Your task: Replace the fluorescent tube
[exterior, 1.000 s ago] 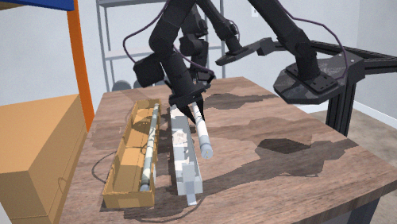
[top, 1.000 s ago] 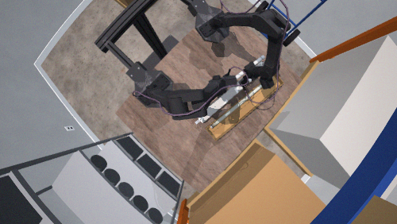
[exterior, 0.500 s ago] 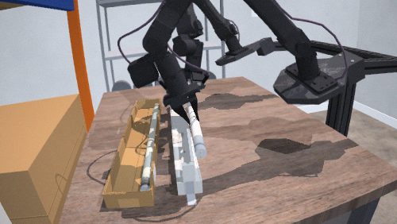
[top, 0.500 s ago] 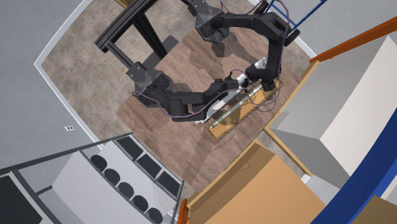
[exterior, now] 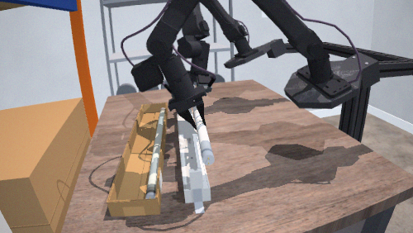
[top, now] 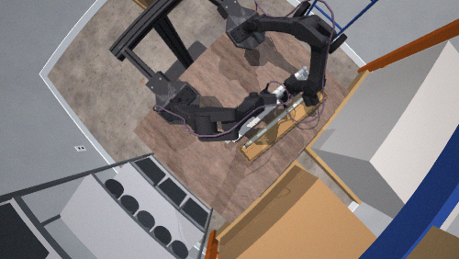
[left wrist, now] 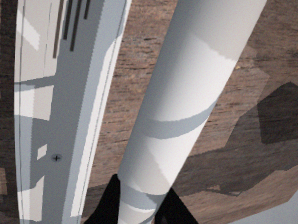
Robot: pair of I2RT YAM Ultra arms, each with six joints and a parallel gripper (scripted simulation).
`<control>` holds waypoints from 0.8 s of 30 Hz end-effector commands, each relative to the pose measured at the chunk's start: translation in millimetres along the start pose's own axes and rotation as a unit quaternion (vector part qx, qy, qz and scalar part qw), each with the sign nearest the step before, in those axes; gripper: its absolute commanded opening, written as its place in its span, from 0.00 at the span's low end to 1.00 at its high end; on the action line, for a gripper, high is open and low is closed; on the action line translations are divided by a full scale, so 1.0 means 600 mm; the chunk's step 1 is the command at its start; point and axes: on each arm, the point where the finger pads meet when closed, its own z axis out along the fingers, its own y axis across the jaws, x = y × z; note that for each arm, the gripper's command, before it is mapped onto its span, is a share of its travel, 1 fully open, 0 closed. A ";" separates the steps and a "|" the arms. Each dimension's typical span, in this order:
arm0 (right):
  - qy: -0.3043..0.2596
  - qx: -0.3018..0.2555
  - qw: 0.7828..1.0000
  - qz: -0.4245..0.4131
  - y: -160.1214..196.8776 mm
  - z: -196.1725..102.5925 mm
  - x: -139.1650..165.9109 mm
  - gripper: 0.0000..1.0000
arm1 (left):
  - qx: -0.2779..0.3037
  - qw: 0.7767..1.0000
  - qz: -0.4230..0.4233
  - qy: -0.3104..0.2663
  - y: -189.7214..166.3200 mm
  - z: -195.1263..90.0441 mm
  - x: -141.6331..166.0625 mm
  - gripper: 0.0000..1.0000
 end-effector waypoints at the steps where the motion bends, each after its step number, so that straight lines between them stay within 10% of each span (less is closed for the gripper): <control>1: -0.029 0.012 0.999 0.009 -0.016 -0.016 -0.036 0.11 | 0.003 1.000 0.013 -0.010 -0.001 -0.012 -0.015 0.11; 24: -0.024 0.013 1.000 0.001 -0.065 -0.007 -0.017 0.11 | 0.011 1.000 0.000 -0.012 0.025 -0.017 -0.021 0.11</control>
